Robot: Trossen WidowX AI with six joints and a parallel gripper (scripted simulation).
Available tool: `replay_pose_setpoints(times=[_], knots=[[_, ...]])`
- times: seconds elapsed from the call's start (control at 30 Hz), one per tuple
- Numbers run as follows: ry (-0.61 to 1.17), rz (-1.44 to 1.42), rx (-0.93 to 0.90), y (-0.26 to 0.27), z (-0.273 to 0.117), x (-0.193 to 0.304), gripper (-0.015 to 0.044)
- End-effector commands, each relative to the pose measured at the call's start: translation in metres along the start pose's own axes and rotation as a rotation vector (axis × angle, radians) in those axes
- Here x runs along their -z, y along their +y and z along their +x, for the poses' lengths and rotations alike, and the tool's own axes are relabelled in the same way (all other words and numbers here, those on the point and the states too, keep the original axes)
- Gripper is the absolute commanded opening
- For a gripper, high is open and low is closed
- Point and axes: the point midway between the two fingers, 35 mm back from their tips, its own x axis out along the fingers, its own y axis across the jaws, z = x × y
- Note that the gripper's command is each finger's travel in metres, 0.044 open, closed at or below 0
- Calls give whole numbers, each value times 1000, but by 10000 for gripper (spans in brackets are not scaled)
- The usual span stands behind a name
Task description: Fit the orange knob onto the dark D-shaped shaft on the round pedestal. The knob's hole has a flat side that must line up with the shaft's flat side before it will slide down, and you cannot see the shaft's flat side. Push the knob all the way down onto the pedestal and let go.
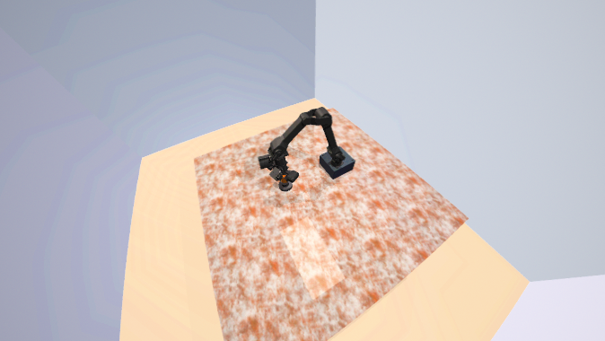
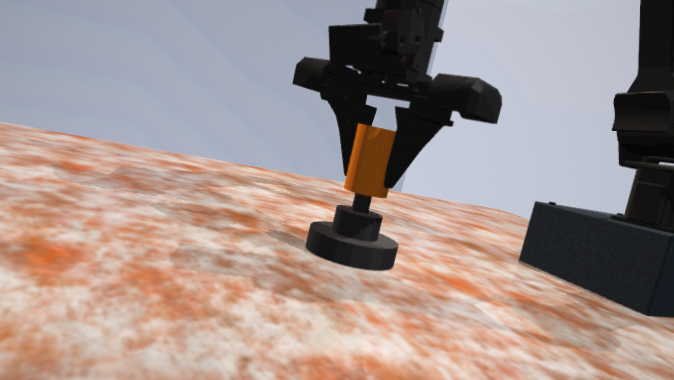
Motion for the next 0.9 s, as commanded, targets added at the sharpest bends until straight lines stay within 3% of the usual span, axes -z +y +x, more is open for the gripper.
replay_pose_setpoints(times=[0.0, 0.23, 0.87], knots=[[-5, -12, -2, 2, -4, 1, 0], [-5, -212, -1, 2, -6, 1, 0], [-6, -212, -1, -1, -2, -3, 0]])
